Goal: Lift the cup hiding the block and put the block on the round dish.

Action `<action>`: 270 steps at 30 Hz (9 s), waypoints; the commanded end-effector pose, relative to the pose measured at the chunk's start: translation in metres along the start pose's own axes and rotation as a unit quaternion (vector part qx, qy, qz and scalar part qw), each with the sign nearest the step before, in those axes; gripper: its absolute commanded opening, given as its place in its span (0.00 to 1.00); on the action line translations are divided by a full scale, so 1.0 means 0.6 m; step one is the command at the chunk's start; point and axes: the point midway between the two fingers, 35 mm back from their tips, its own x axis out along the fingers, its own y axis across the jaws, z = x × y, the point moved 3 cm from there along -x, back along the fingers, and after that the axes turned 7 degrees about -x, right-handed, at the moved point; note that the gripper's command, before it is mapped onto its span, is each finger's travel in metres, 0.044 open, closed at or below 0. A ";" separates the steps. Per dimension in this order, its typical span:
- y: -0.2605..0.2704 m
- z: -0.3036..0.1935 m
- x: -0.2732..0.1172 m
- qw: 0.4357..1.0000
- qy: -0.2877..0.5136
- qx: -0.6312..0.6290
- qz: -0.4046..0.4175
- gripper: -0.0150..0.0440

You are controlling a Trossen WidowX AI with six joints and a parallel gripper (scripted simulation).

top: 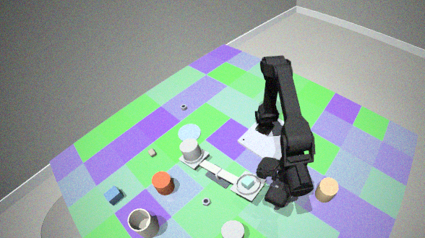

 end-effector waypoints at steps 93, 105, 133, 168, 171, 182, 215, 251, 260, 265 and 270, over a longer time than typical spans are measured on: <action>0.028 0.192 -0.057 0.137 0.012 -0.990 -0.022 0.69; 0.028 0.193 -0.030 0.137 0.012 -0.990 -0.022 0.69; 0.026 0.195 0.005 0.137 0.012 -0.990 -0.022 0.35; 0.041 0.249 -0.139 0.143 0.009 -0.989 -0.023 0.25; 0.043 0.271 -0.135 0.142 0.008 -0.990 -0.024 0.25; 0.039 0.357 -0.118 0.142 0.003 -0.989 -0.029 0.25; -0.064 0.609 -0.071 0.137 0.003 -0.989 -0.051 0.25; -0.262 0.753 -0.027 0.136 0.019 -0.990 -0.039 0.25; -0.264 0.757 0.022 0.136 0.019 -0.990 -0.039 0.25; -0.265 0.758 0.042 0.136 0.019 -0.990 -0.039 0.25; -0.265 0.758 0.048 0.136 0.019 -0.990 -0.039 0.25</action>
